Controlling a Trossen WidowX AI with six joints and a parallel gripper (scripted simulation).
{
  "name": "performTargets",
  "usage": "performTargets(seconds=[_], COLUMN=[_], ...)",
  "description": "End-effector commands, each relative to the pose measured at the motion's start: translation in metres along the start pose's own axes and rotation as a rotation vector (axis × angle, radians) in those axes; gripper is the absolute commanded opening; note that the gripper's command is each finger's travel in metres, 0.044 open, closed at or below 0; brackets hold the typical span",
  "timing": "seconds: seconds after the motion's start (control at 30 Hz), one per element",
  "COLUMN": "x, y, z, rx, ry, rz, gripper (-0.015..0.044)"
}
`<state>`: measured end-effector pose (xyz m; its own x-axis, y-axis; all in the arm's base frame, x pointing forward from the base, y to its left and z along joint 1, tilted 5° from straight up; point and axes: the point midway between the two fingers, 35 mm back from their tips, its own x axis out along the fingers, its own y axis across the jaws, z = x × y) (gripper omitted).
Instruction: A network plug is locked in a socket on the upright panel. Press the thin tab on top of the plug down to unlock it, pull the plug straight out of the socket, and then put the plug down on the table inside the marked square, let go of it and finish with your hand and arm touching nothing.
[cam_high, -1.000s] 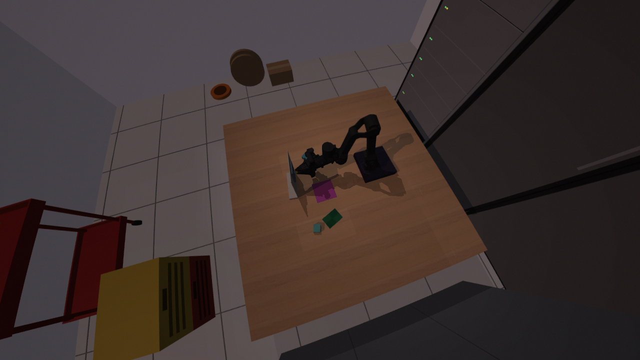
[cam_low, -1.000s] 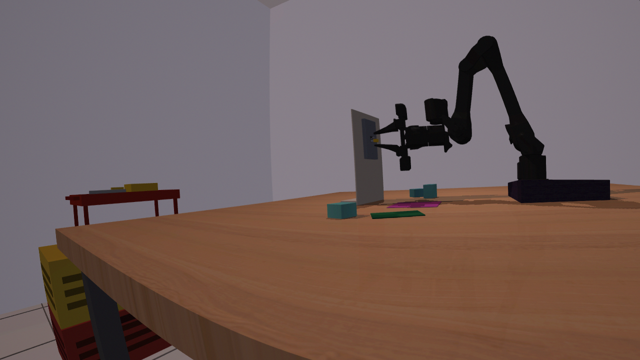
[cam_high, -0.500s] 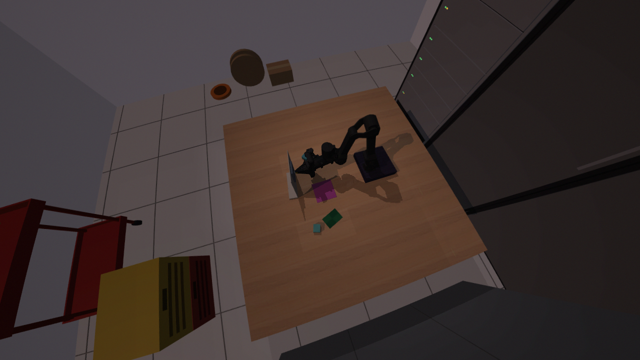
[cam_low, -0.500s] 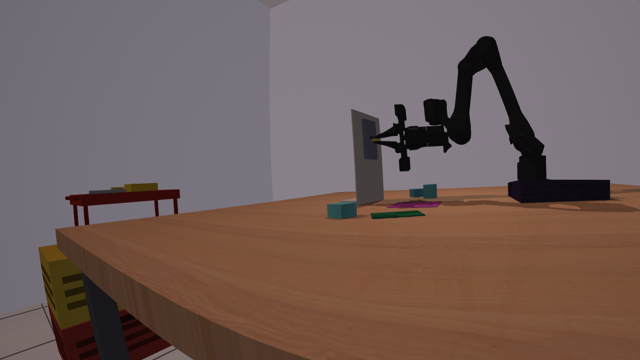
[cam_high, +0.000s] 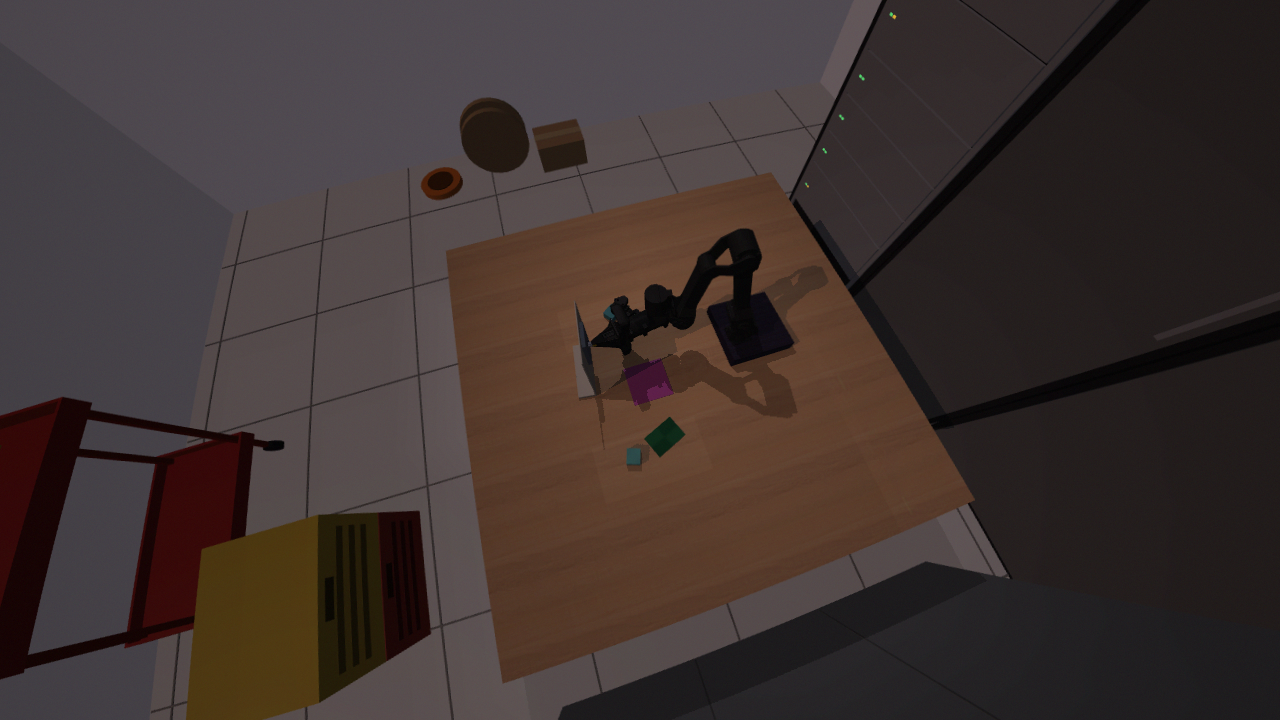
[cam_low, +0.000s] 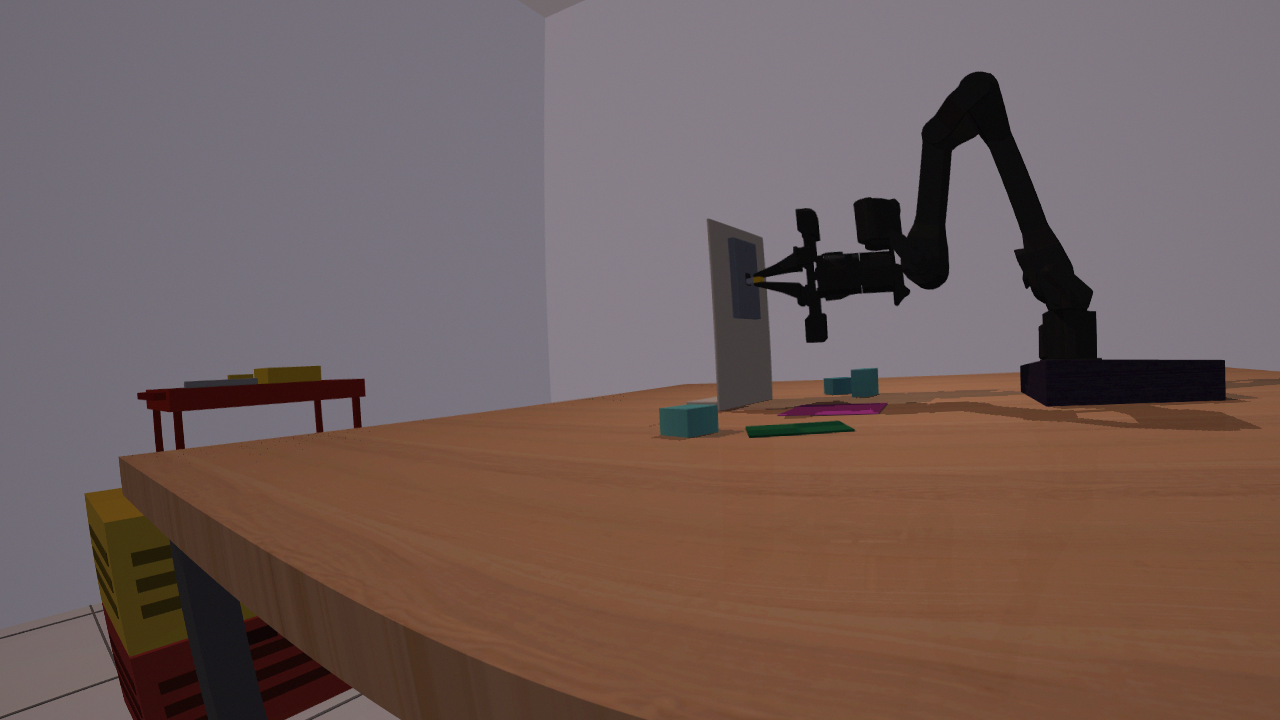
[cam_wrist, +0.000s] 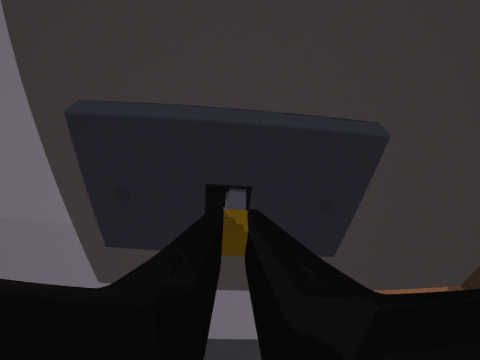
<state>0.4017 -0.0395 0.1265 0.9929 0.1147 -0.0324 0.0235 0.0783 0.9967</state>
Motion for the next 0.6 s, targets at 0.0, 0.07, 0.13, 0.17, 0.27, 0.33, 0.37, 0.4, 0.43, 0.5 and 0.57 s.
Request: performTargets(seconds=[0.0, 0.07, 0.13, 0.17, 0.27, 0.33, 0.37, 0.4, 0.43, 0.5, 0.57], x=[-0.0035, -0.0047, -0.0058, -0.0064, -0.0081, -0.0093, -0.0098, -0.0104, -0.0110, -0.0121, -0.0133], y=[-0.0006, -0.0006, -0.0007, -0.0007, -0.0007, -0.0008, -0.0008, -0.0008, -0.0008, -0.0008, -0.0008], z=[-0.0008, -0.0012, -0.0016, -0.0018, -0.0024, -0.0027, -0.0029, -0.0031, -0.0033, -0.0036, -0.0040], rx=[0.005, 0.005, 0.005, 0.005, 0.005, 0.005, 0.005, 0.005, 0.005, 0.005, 0.005], ry=[-0.002, -0.002, -0.002, -0.002, -0.002, -0.002, -0.002, -0.002, -0.002, -0.002, -0.002], rz=[-0.002, -0.002, -0.002, -0.002, -0.002, -0.002, -0.002, -0.002, -0.002, -0.002, -0.002], gripper=[0.0000, 0.0000, 0.0000, 0.0000, 0.0000, 0.0000, 0.0000, 0.0000, 0.0000, 0.0000, 0.0000])
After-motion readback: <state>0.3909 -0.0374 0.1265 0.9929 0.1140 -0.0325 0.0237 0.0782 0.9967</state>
